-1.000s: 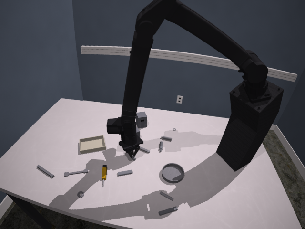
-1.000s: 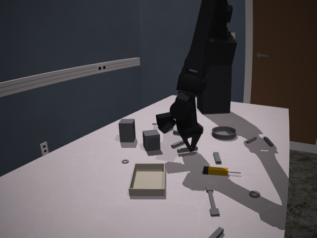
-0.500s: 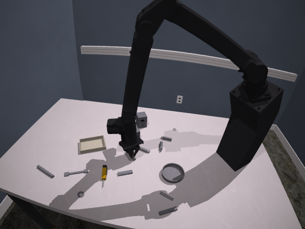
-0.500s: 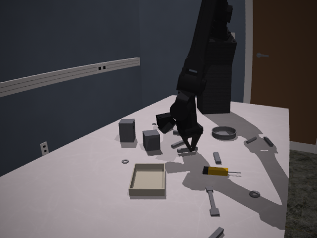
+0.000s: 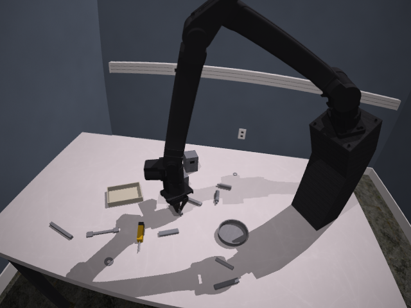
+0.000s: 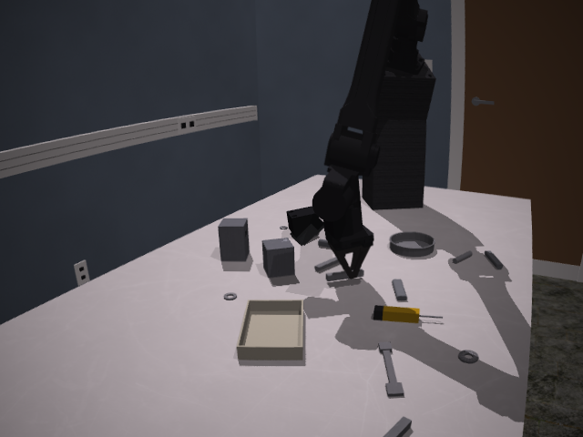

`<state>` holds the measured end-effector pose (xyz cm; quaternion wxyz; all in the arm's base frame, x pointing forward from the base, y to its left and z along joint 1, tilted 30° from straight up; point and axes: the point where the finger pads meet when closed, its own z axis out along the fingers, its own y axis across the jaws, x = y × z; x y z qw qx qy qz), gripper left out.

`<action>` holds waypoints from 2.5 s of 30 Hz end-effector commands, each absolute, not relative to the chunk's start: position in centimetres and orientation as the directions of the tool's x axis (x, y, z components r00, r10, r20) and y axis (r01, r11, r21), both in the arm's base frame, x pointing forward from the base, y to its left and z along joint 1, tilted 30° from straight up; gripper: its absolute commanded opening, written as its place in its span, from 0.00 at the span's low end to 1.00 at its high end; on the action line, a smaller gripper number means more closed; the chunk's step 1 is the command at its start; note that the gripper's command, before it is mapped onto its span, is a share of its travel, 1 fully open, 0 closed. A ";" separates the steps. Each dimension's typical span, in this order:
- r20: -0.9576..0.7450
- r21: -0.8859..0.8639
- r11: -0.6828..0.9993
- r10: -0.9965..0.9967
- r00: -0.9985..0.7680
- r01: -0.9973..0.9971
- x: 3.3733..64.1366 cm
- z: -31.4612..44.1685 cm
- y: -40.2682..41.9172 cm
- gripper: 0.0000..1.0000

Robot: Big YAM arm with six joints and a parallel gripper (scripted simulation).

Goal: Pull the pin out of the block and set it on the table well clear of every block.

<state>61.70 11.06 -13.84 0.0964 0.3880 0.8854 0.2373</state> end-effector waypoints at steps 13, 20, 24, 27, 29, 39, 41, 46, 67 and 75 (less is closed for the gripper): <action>0.024 0.485 0.585 0.734 -0.678 0.650 61.3 -15.1 11.7 0.00; 0.025 0.484 0.585 0.734 -0.678 0.651 61.3 -15.4 11.7 0.00; 0.026 0.483 0.585 0.734 -0.678 0.652 61.3 -15.6 11.8 0.00; 0.026 0.483 0.585 0.734 -0.678 0.652 61.3 -15.6 11.8 0.00; 0.026 0.483 0.585 0.734 -0.678 0.652 61.3 -15.6 11.8 0.00; 0.024 0.486 0.584 0.735 -0.678 0.650 61.6 -15.5 11.8 0.00; 0.023 0.486 0.584 0.735 -0.678 0.650 61.6 -15.4 11.8 0.00; 0.023 0.486 0.584 0.735 -0.678 0.650 61.6 -15.4 11.8 0.00; 0.018 0.492 0.584 0.735 -0.678 0.646 62.0 -15.2 11.8 0.00; 0.018 0.492 0.584 0.735 -0.678 0.645 62.1 -15.2 11.8 0.00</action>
